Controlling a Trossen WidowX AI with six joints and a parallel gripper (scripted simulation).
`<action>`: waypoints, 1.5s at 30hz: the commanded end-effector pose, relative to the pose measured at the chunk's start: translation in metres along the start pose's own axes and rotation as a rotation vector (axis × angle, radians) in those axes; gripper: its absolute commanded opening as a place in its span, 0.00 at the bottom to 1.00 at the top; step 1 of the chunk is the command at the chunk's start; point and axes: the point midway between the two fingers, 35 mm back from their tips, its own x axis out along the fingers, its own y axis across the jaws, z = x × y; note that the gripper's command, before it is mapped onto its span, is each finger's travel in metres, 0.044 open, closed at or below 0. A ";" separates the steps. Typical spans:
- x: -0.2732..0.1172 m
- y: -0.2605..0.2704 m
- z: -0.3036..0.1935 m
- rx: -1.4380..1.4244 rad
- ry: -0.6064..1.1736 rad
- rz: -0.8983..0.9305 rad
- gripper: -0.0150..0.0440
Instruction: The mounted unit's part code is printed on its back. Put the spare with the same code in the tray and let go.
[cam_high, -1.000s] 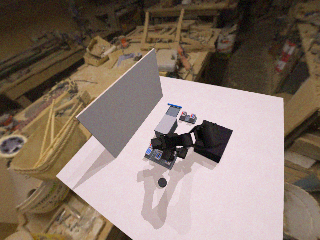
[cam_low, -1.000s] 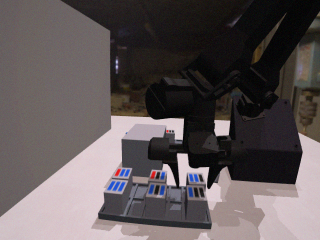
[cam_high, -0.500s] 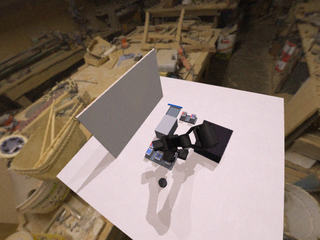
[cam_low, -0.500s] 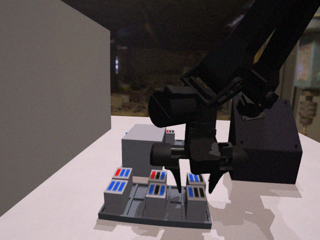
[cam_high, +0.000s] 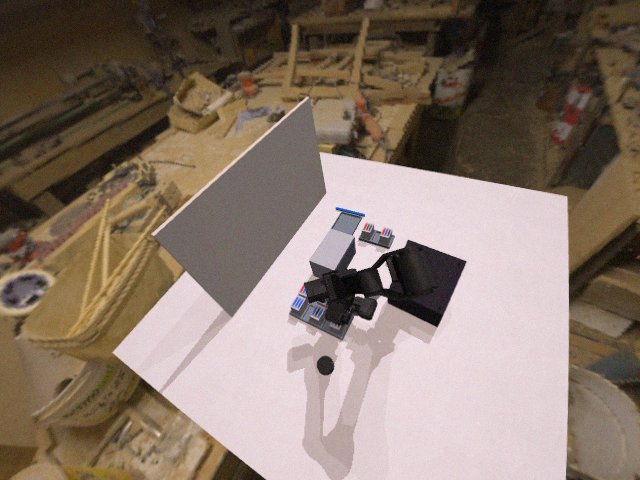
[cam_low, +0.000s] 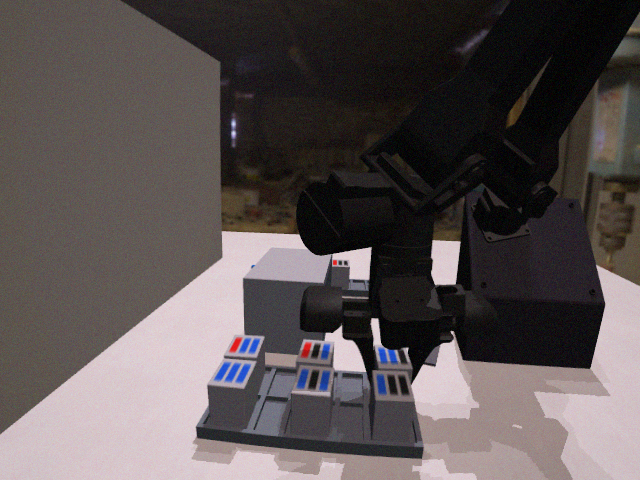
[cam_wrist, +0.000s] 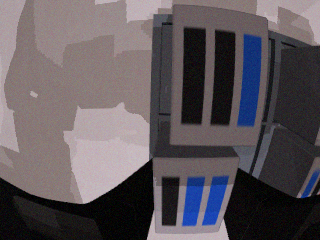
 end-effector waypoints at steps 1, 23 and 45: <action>0.000 0.000 0.000 0.000 0.000 0.000 0.25; -0.063 -0.004 -0.002 -0.001 0.013 0.000 0.25; -0.122 0.000 -0.005 0.000 0.028 0.003 0.25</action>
